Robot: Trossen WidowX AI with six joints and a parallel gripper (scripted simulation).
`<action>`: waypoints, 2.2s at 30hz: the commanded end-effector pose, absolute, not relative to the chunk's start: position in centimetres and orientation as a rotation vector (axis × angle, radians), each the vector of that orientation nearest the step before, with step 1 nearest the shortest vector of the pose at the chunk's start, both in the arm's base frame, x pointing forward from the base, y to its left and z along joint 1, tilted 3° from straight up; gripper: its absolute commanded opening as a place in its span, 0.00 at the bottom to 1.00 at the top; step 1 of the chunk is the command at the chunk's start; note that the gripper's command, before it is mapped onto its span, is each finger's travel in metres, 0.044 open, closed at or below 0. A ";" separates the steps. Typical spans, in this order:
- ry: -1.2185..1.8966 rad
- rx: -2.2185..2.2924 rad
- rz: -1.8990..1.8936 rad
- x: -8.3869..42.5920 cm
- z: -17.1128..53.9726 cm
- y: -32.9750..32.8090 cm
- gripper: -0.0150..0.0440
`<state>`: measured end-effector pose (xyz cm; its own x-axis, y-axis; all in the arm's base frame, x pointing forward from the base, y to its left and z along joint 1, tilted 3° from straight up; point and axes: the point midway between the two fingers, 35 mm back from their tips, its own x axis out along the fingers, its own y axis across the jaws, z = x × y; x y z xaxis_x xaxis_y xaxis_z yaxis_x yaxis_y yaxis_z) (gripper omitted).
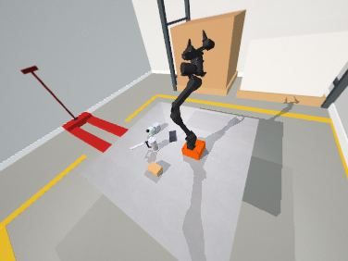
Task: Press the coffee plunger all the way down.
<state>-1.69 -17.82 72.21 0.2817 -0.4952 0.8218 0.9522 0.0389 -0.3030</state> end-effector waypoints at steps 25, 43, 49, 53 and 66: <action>-0.436 0.012 -0.513 22.9 55.7 -18.0 1.00; 0.186 0.062 0.103 30.4 37.4 3.5 1.00; 0.381 -0.069 0.327 27.3 31.2 10.6 1.00; 0.451 -0.140 0.418 25.6 28.8 12.7 1.00; 0.451 -0.134 0.395 26.3 22.9 12.5 1.00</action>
